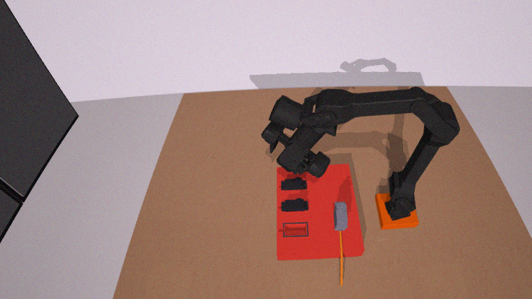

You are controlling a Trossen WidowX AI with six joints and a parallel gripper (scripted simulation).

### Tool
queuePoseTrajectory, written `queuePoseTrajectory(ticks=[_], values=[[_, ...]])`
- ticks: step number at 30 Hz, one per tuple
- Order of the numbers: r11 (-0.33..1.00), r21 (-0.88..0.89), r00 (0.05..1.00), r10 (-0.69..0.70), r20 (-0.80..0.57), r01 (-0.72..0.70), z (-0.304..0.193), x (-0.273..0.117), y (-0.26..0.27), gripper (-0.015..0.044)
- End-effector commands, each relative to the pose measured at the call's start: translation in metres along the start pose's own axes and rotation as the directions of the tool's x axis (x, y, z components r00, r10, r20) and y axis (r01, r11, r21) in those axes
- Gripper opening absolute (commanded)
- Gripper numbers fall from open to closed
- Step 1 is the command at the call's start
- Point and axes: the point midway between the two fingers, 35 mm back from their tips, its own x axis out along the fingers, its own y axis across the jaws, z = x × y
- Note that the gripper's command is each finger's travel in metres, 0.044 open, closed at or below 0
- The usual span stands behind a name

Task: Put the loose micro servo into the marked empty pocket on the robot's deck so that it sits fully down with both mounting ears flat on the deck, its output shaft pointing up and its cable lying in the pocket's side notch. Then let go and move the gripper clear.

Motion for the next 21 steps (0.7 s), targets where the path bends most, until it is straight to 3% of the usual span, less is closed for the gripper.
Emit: queuePoseTrajectory(ticks=[1,16,21], values=[[0.991,-0.087,0.994,0.103,0.038,-0.099,0.028,-0.008,0.039,0.0440],[0.811,-0.421,0.900,0.434,-0.032,-0.406,0.060,-0.053,0.177,0.0440],[0.798,-0.435,0.894,0.446,-0.041,-0.418,0.059,-0.055,0.183,0.0440]])
